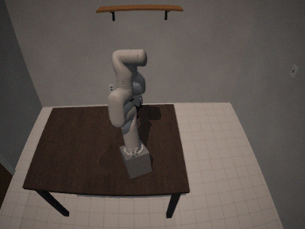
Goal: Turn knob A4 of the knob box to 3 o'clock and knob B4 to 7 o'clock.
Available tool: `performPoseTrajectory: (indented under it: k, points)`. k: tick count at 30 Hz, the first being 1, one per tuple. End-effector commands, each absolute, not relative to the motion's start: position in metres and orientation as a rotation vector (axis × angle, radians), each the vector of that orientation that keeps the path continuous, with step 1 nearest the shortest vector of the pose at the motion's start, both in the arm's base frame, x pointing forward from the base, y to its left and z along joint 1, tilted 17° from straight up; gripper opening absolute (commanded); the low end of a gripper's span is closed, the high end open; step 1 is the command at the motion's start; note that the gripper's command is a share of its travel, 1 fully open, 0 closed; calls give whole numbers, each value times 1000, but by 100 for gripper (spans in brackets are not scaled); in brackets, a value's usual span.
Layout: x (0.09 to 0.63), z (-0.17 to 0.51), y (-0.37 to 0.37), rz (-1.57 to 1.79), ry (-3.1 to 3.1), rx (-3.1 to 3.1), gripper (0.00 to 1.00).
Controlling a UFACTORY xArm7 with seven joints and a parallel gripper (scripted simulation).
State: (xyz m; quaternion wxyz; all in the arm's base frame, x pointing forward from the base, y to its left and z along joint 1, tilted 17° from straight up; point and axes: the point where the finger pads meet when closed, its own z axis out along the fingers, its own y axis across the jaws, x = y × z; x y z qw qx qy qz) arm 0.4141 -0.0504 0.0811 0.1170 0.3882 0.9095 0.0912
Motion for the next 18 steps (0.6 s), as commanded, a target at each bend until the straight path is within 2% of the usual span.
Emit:
performPoseTrajectory:
  k: [1,18]
  points:
    - [417,77,-50,276,2663,1135,19]
    - [421,63,-49,275,2663,1135,19]
